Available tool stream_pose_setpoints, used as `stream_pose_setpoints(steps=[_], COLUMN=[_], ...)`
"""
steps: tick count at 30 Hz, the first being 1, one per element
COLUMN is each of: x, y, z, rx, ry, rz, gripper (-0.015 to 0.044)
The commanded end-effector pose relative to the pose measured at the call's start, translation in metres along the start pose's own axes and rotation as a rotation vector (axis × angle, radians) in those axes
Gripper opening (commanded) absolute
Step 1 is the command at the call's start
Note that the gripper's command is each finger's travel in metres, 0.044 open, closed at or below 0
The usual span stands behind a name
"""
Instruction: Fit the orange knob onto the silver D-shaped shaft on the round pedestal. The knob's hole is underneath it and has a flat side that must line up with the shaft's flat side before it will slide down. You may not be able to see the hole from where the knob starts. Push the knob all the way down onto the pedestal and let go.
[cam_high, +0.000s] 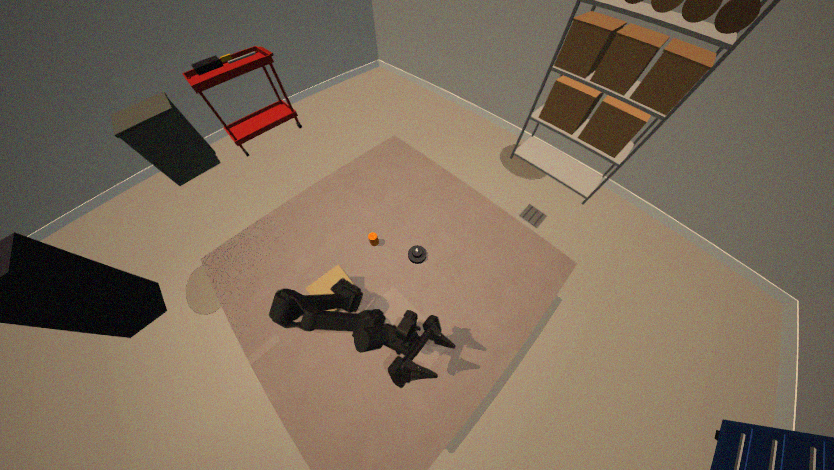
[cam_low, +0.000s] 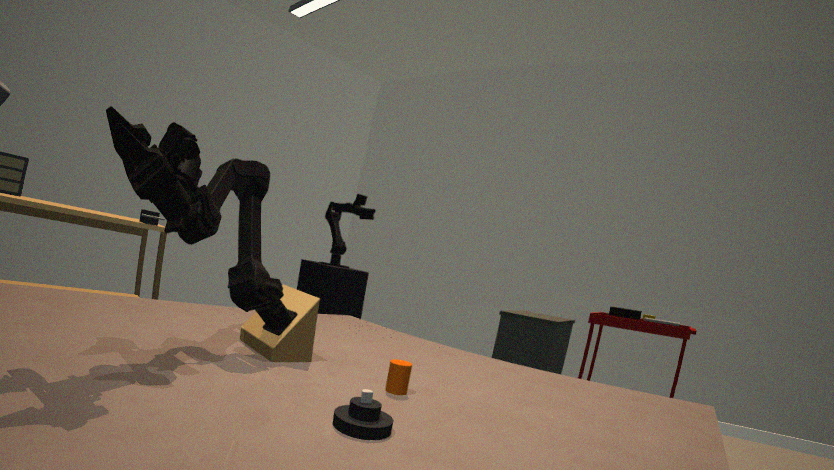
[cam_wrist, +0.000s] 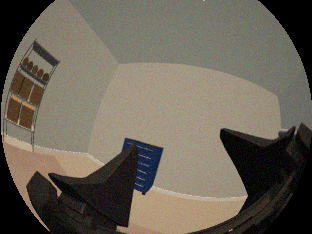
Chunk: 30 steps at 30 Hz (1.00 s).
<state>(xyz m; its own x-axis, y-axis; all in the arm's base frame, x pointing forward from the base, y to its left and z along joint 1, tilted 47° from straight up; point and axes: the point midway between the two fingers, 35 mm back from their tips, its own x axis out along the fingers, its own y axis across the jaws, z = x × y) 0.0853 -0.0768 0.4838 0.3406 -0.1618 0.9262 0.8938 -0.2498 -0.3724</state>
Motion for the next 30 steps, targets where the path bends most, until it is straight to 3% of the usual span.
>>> stream_pose_setpoints(steps=[1, 4, 10, 15, 23, 30], x=[0.000, 0.006, 0.013, -0.001, -0.059, -0.123], y=[0.000, 0.020, 0.115, 0.199, 0.316, 0.369], z=[0.000, -0.013, -0.046, -0.044, 0.005, 0.061], rx=[0.000, 0.071, 0.321, 0.489, 0.664, 0.717], ry=[0.000, 0.053, 0.252, 0.385, 0.553, 0.653], rz=[0.000, 0.062, 0.338, 0.592, 1.042, 1.369], gripper=[0.0426, 0.0440, 0.0440, 0.0440, 0.0440, 0.0440])
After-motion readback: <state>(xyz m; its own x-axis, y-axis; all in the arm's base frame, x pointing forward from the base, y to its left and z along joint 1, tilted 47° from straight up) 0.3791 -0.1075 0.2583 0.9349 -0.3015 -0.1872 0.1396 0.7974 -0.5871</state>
